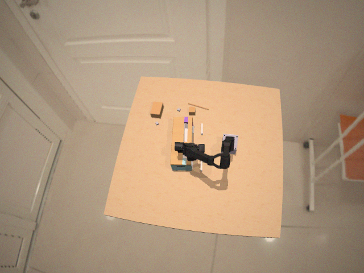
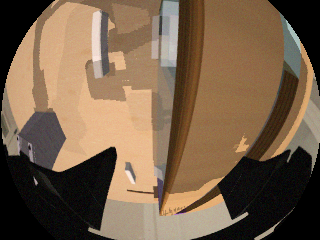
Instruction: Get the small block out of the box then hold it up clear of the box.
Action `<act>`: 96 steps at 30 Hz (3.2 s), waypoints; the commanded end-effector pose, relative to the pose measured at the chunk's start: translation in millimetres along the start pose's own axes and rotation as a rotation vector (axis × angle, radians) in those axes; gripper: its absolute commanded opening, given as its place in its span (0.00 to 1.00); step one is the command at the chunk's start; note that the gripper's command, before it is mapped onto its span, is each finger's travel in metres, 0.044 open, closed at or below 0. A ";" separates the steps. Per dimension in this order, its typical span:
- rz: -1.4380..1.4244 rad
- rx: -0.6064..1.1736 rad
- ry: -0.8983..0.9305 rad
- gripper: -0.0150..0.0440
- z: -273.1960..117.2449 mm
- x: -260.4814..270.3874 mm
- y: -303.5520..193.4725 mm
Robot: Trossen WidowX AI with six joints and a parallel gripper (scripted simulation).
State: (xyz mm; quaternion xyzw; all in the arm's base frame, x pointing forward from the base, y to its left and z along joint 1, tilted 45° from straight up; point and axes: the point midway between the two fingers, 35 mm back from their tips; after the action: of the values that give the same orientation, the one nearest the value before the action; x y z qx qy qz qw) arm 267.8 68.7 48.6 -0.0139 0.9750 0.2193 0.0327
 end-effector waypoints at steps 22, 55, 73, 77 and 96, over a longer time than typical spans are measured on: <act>0.002 0.002 0.001 0.93 19.8 -2.2 -53.2; 0.001 0.004 0.001 0.93 34.7 -3.6 -95.8; 0.001 0.004 0.001 0.93 38.2 -3.8 -105.6; 0.001 0.005 0.001 0.93 39.5 -4.0 -109.4; 0.001 0.006 0.001 0.93 45.7 -4.9 -127.4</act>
State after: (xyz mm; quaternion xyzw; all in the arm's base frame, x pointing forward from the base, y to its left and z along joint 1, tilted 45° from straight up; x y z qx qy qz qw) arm 280.2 -22.6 -42.6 -0.0134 0.9752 0.2183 0.0331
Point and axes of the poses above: the point midway between the two fingers, 35 mm back from their tips, its own z axis out along the fingers, its own x axis across the jaws, y = z × x, and after that the axes turned 3 degrees about z, right-handed
